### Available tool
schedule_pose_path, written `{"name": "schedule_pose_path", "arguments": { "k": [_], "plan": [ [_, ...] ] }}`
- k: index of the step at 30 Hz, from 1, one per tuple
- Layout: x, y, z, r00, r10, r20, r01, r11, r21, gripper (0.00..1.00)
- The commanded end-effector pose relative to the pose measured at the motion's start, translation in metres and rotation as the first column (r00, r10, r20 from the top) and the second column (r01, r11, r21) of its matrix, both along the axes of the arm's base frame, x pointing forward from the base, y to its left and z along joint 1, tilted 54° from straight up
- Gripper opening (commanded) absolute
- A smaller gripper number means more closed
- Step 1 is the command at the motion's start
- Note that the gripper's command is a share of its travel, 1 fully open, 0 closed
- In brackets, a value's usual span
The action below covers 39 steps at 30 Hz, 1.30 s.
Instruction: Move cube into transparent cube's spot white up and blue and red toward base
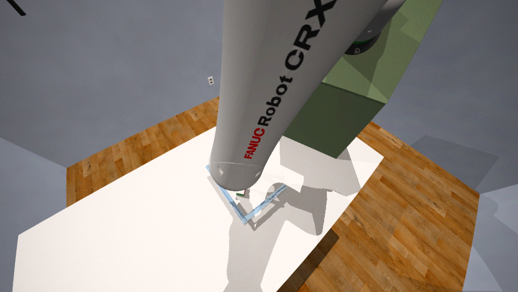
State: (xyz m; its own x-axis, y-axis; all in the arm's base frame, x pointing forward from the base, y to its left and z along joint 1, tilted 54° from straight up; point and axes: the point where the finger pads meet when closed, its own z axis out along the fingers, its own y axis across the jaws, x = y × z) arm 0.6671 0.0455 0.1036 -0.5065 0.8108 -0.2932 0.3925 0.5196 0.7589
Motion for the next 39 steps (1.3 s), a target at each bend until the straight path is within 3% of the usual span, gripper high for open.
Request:
{"name": "schedule_pose_path", "arguments": {
  "k": [1, 21, 39],
  "plan": [
    [0.0, 0.0, 0.0, 1.0, 0.0, 0.0, 0.0, 1.0, 0.0, 0.41],
    [0.002, 0.0, -0.001, 1.0, 0.0, 0.0, 0.0, 1.0, 0.0, 0.41],
    [0.031, 0.011, -0.023, 1.0, 0.0, 0.0, 0.0, 1.0, 0.0, 0.41]
  ]
}}
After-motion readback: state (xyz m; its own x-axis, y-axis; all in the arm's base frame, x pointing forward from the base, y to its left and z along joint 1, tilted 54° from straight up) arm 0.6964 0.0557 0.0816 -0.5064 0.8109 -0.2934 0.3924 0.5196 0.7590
